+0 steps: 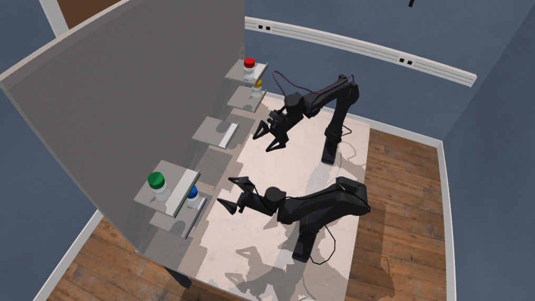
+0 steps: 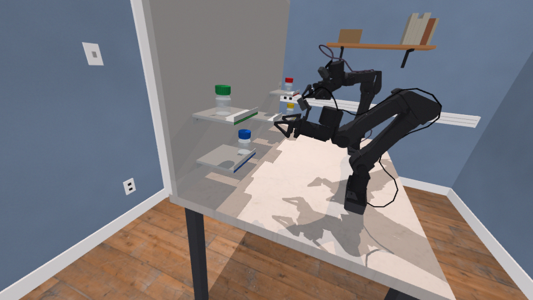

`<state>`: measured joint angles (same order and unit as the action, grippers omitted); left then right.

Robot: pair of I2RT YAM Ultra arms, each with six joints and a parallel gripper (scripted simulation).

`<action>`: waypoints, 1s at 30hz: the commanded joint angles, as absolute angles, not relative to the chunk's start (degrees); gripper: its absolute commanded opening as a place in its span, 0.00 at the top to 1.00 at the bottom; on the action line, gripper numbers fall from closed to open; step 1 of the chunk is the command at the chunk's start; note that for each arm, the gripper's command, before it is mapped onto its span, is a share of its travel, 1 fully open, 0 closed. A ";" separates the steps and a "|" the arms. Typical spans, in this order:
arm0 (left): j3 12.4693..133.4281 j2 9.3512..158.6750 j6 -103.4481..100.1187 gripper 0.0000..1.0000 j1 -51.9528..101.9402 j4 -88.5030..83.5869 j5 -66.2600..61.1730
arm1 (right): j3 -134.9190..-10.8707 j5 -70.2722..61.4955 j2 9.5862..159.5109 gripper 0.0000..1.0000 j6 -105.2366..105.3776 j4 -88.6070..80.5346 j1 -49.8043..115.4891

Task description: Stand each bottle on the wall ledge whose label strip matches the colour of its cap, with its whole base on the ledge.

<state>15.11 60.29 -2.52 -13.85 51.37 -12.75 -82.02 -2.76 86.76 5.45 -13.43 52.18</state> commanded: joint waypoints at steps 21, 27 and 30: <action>16.22 59.70 -2.62 0.00 -14.01 50.44 -12.92 | -81.91 -2.08 86.78 0.12 5.81 -13.16 52.30; 16.22 59.70 -2.62 0.00 -14.01 50.44 -12.92 | -81.91 -2.08 86.78 0.12 5.81 -13.16 52.30; 16.22 59.70 -2.62 0.00 -14.01 50.44 -12.92 | -81.91 -2.08 86.78 0.12 5.81 -13.16 52.30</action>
<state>15.11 60.29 -2.52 -13.85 50.68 -12.78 -82.02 -2.76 86.76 5.48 -13.41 52.18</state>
